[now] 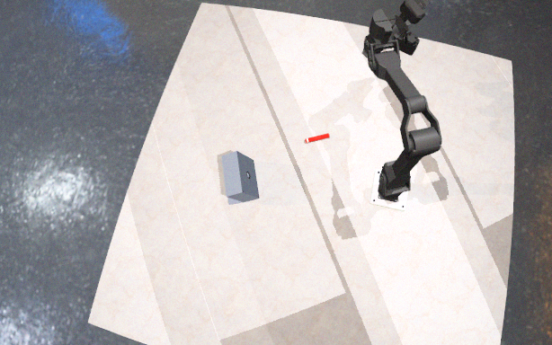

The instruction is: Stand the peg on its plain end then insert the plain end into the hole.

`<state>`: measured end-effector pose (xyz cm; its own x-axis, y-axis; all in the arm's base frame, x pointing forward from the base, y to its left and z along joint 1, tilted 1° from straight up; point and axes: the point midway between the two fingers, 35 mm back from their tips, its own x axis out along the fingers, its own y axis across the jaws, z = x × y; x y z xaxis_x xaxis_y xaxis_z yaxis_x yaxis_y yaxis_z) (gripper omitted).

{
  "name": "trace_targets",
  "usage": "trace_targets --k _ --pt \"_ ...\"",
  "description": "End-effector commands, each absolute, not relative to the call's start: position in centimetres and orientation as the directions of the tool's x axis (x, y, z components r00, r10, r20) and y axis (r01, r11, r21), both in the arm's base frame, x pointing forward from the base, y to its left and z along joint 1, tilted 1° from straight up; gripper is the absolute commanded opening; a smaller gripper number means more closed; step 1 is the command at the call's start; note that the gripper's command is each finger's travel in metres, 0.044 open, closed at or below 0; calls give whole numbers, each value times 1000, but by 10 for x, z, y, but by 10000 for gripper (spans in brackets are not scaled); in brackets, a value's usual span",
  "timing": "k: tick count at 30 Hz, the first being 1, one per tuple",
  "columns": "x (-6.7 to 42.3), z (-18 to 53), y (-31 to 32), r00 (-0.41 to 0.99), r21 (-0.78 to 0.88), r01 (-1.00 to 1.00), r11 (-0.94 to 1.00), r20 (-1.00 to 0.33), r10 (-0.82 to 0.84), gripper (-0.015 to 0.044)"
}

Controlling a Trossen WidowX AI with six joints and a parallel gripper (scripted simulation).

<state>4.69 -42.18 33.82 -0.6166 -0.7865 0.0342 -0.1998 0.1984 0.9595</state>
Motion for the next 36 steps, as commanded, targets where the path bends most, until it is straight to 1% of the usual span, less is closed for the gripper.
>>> trace_targets --k 1,9,18,27,36 --pt "65 332 -426 -561 991 -108 84 9 -828 440" --pt "95 317 -430 -469 993 75 -93 -47 -882 440" --pt "133 299 -426 -349 926 298 -230 -119 -930 440" --pt "170 280 -417 -232 798 525 -296 -200 -952 440" --pt "201 259 -405 -131 617 732 -291 -292 -948 440"
